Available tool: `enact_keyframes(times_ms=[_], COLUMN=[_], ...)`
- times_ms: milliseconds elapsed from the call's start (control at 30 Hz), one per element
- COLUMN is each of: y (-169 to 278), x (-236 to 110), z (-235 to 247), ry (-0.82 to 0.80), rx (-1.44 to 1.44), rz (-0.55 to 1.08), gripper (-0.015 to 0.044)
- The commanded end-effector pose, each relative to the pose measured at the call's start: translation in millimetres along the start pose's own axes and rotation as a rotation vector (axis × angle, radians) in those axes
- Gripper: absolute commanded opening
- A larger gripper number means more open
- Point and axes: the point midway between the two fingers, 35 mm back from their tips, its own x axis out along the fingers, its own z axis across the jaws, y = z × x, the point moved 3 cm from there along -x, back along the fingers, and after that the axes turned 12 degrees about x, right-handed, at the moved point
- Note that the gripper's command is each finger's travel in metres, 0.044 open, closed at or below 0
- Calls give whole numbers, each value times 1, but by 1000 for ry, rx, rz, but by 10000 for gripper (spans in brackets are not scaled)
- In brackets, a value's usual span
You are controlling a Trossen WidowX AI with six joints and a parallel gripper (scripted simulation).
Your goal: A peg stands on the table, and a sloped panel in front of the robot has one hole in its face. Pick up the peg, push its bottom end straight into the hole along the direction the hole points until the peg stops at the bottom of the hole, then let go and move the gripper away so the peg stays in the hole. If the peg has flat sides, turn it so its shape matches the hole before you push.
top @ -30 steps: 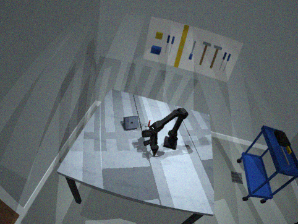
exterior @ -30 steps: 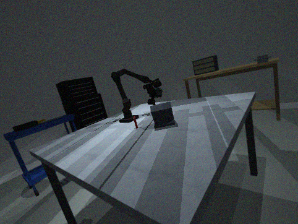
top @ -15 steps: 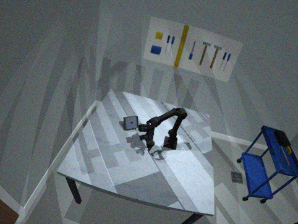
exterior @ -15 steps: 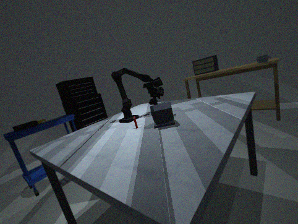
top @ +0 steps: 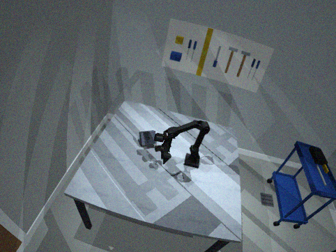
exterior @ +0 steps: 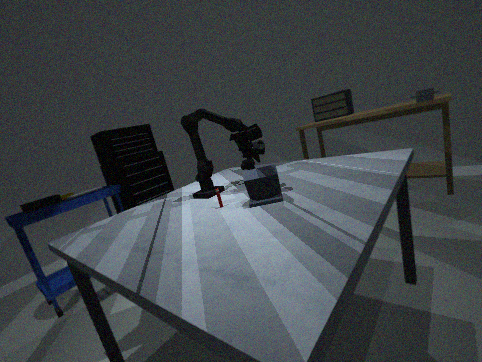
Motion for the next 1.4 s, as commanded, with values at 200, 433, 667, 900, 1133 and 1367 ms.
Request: enact_keyframes(times_ms=[200,433,667,900,1133,1367], y=[-16,-24,-31,-34,-35,-33], x=[-18,-32,-47,-63,-79,-95], z=[-33,-57,-82,-108,-134,-160], ry=[74,128,184,241,296,348], rx=[-38,-62,-89,-117,-145,-170], rz=[-48,-71,-82,-82,-70,-49], gripper=[440,440,440,440,440,440])
